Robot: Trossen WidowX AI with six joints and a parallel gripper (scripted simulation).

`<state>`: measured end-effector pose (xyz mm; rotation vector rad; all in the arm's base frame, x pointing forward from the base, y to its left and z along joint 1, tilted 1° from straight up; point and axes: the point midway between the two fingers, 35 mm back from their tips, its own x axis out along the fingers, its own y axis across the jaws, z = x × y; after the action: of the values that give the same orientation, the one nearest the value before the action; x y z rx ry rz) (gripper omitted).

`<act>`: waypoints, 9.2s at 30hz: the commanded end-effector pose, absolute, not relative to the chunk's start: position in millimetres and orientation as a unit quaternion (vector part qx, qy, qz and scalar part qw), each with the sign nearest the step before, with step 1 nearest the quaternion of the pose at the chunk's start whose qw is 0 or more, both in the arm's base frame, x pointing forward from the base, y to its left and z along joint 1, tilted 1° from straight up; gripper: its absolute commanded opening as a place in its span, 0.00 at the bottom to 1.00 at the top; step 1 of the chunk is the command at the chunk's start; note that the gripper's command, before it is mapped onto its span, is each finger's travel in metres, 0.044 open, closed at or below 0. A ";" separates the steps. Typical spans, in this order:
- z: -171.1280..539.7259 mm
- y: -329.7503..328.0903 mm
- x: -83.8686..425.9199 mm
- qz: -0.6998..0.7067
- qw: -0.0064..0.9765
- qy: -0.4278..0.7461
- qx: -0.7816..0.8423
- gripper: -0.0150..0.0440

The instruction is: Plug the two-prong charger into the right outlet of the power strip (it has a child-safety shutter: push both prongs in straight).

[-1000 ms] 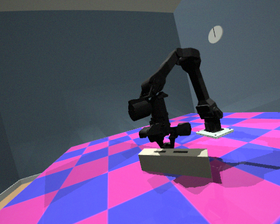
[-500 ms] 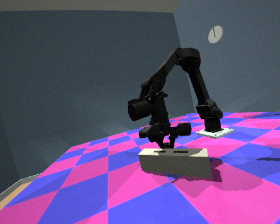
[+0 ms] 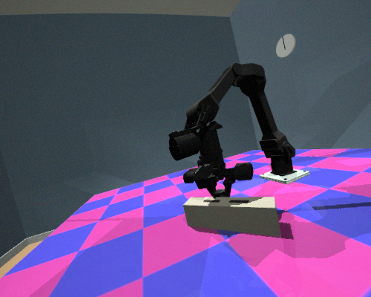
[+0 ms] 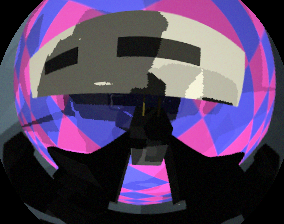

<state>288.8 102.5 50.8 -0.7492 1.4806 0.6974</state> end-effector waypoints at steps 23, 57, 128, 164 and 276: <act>52.2 106.8 292.0 0.304 0.623 0.644 -0.324 0.25; 51.5 107.4 292.0 0.304 0.623 0.644 -0.324 0.25; 52.5 113.6 297.2 0.304 0.623 0.643 -0.324 0.25; 53.1 120.6 302.7 0.304 0.624 0.643 -0.324 0.25; 54.9 128.1 308.3 0.304 0.624 0.643 -0.324 0.25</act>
<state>303.3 122.0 51.8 -0.7531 1.5047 0.6911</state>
